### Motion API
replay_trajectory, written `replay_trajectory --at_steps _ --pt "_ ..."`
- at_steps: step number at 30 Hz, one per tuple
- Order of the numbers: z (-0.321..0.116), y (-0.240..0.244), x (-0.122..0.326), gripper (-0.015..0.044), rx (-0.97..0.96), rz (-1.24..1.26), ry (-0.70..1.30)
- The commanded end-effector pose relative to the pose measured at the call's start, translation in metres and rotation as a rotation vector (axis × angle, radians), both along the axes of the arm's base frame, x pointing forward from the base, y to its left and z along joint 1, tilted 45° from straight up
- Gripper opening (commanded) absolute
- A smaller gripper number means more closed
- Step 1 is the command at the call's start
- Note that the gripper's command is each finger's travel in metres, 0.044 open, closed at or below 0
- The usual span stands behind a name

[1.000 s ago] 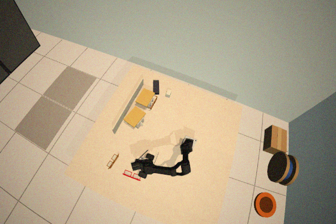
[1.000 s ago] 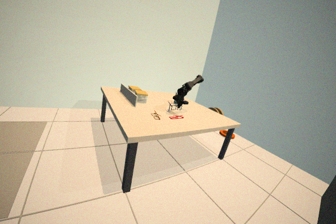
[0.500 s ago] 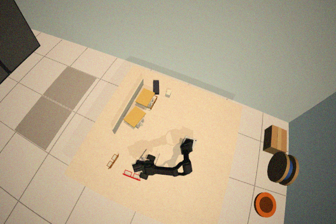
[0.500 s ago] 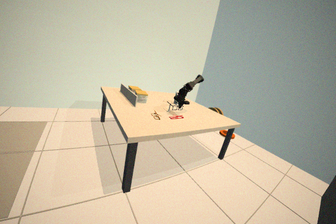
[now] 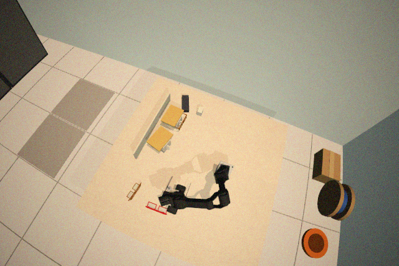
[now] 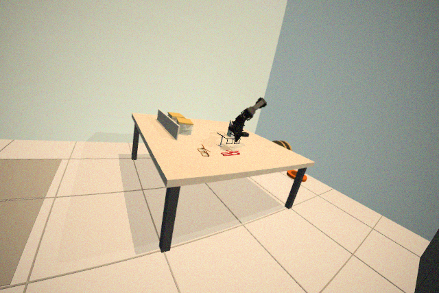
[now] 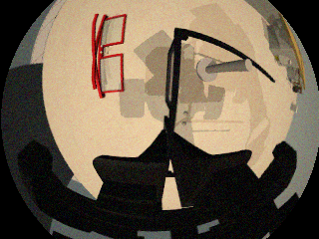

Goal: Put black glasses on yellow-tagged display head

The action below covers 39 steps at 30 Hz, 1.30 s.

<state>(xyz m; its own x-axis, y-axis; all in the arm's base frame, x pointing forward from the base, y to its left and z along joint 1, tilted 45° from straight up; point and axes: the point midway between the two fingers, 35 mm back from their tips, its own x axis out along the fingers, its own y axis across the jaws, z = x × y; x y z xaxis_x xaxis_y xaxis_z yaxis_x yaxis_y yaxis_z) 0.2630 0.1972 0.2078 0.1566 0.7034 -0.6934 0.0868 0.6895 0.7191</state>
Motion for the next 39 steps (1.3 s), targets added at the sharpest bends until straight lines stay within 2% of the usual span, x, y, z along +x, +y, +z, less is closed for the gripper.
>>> replay_trajectory --at_steps 1,32,39 --pt "0.002 0.001 -0.004 0.0000 0.002 0.000 -0.002" --pt "0.002 0.000 0.004 0.0000 0.002 0.000 -0.003" --pt "0.018 -0.018 0.004 0.0000 -0.003 0.000 -0.003"
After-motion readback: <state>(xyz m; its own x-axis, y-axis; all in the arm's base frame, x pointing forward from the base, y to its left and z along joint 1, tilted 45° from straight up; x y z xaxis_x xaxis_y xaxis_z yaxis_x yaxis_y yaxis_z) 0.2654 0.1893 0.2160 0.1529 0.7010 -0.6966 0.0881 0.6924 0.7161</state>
